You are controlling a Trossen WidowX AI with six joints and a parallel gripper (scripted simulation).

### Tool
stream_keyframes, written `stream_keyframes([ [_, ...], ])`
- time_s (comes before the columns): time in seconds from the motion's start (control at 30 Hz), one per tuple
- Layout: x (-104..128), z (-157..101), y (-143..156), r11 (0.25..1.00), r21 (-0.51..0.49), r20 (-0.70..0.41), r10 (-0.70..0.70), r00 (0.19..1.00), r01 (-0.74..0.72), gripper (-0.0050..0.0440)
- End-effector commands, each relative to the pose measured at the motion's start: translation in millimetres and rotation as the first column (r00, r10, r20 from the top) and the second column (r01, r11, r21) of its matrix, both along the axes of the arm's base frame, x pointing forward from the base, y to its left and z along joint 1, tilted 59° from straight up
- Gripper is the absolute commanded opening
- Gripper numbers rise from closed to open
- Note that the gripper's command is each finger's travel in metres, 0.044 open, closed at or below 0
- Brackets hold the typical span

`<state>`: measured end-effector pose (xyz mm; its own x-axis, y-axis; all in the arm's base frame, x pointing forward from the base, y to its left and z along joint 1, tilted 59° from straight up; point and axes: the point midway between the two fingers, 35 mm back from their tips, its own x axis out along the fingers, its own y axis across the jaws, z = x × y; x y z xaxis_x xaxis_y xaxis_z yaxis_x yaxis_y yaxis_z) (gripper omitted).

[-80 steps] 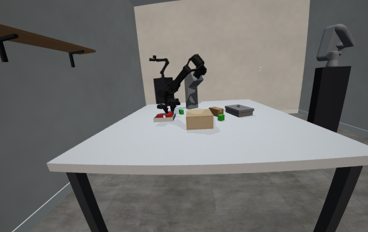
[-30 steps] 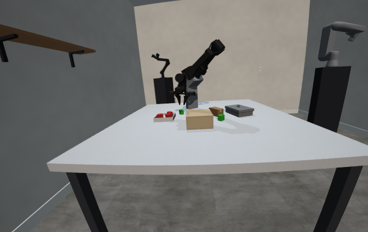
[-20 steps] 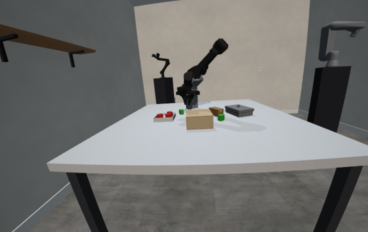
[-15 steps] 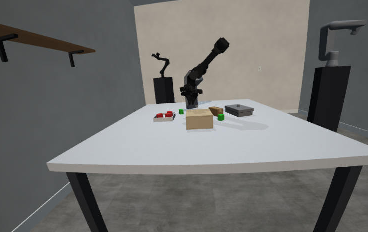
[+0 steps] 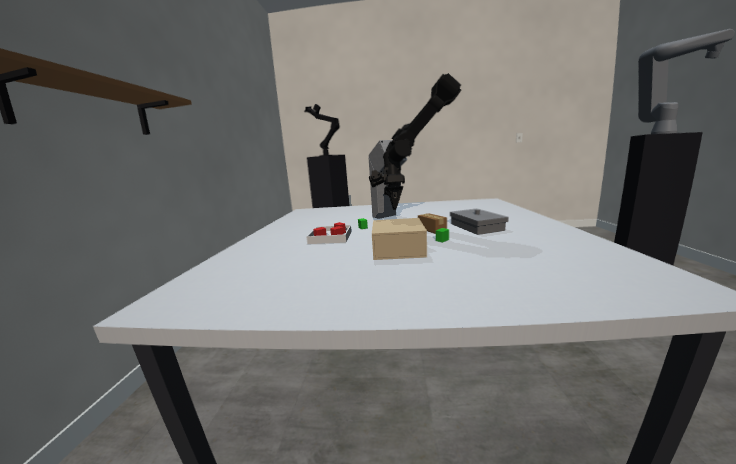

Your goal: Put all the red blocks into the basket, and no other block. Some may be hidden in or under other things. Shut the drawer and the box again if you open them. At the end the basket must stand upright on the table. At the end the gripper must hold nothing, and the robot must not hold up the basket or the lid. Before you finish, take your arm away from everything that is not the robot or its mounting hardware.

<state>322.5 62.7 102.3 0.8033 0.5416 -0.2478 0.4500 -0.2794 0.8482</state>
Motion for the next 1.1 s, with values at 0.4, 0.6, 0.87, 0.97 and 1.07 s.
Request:
stream_keyframes([
  [0.4,21.5,-7.0,14.2,0.999,0.029,-0.019,-0.013,1.0,0.014,0.0148],
  [0.6,34.4,-11.0,22.8,0.999,0.029,-0.019,-0.013,1.0,0.014,0.0148],
  [0.87,47.3,-14.9,31.4,0.999,0.029,-0.019,-0.013,1.0,0.014,0.0148],
  [0.97,53.7,-16.9,35.7,0.999,0.029,-0.019,-0.013,1.0,0.014,0.0148],
  [1.07,56.4,-17.7,37.5,0.999,0.029,-0.019,-0.013,1.0,0.014,0.0148],
])
